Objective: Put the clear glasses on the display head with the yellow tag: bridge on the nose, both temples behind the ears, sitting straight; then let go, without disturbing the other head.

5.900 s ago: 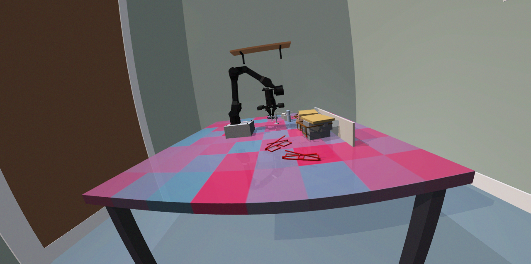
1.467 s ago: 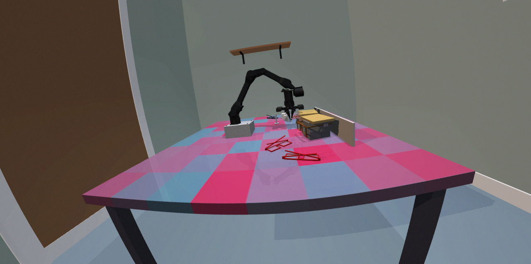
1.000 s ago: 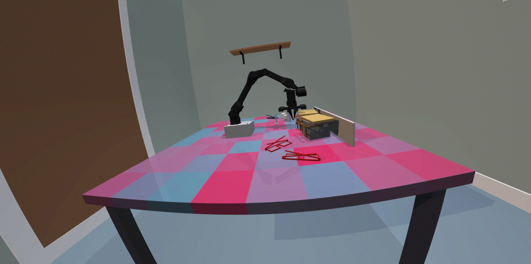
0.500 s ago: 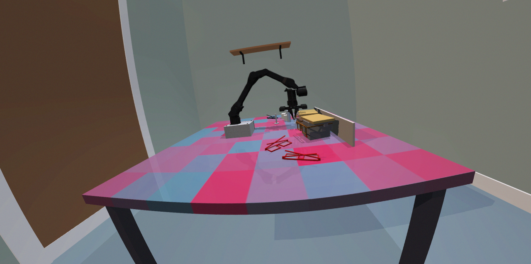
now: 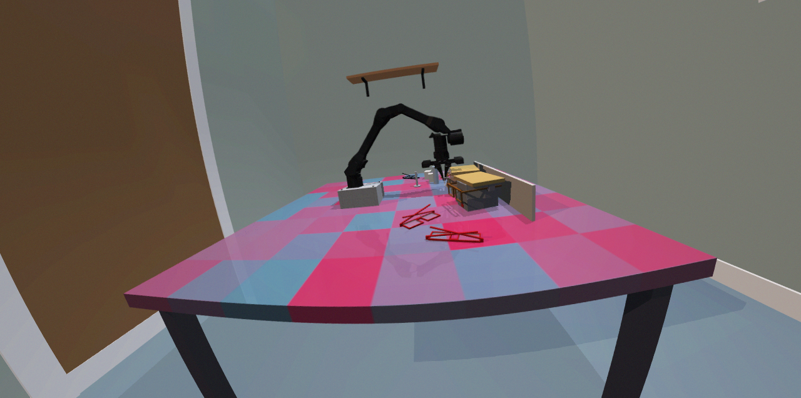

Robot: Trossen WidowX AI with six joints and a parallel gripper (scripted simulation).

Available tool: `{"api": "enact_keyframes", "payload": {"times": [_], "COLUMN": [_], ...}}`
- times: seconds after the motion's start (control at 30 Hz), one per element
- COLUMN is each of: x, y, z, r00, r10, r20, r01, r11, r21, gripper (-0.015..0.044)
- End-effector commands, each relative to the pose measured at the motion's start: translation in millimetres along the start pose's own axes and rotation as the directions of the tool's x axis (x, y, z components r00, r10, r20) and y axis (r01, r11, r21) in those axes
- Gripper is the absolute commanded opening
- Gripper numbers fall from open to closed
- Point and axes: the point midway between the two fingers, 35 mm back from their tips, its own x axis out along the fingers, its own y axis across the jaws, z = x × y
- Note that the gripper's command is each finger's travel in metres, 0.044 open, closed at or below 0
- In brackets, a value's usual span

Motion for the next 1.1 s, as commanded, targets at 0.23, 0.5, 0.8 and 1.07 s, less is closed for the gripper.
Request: {"api": "enact_keyframes", "payload": {"times": [0.23,0.5,0.8,1.07], "x": [2.5,3.5,3.5,-28.7], "y": [-0.9,-1.1,-1.1,-0.6], "z": [0.6,0.1,0.1,-0.2], "r00": [1.0,1.0,1.0,1.0], "r10": [-0.005,-0.005,-0.005,0.016], "r20": [0.004,0.001,0.001,-0.005], "r01": [0.005,0.005,0.005,-0.016], "r11": [1.0,1.0,1.0,1.0], "r21": [-0.003,-0.001,-0.001,-0.004], "gripper": [0.0,0.0079,0.0107,0.0107]}}
